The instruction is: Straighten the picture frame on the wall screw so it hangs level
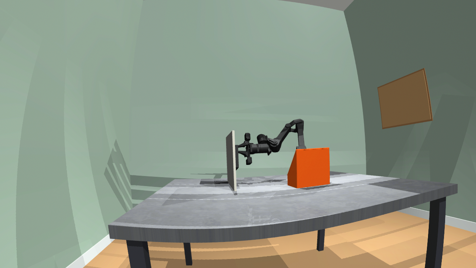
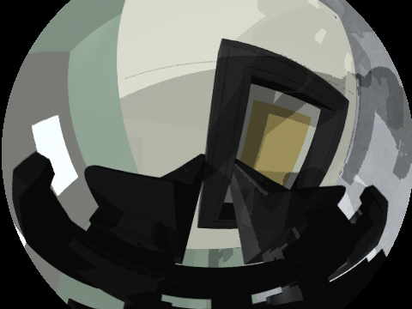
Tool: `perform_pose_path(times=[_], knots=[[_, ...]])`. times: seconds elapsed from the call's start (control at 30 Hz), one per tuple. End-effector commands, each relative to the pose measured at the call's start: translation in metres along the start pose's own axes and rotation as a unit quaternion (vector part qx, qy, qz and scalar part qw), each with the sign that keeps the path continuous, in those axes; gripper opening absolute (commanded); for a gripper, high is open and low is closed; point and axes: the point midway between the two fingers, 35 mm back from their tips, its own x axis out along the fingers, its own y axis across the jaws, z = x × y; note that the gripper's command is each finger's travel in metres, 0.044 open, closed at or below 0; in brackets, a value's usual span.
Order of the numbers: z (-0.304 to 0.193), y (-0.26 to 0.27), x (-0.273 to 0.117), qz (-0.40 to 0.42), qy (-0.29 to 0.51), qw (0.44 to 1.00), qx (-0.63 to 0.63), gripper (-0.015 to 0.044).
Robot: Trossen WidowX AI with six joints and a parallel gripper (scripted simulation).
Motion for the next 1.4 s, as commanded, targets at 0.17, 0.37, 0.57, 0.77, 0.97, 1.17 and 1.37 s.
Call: perform_pose_path(times=[0.17, 0.37, 0.57, 0.77, 0.97, 1.17, 1.37], knots=[[0.0, 0.002, 0.0, -0.002, -0.001, 1.0, -0.002, 0.0], [0.0, 0.004, 0.0, -0.002, -0.001, 1.0, -0.002, 0.0], [0.0, 0.006, 0.0, -0.002, -0.001, 1.0, -0.002, 0.0], [0.0, 0.008, 0.0, -0.002, -0.001, 1.0, -0.002, 0.0], [0.0, 0.01, 0.0, -0.002, -0.001, 1.0, -0.002, 0.0], [0.0, 0.011, 0.0, -0.002, -0.001, 1.0, -0.002, 0.0], [0.0, 0.012, 0.0, -0.002, -0.001, 1.0, -0.002, 0.0]])
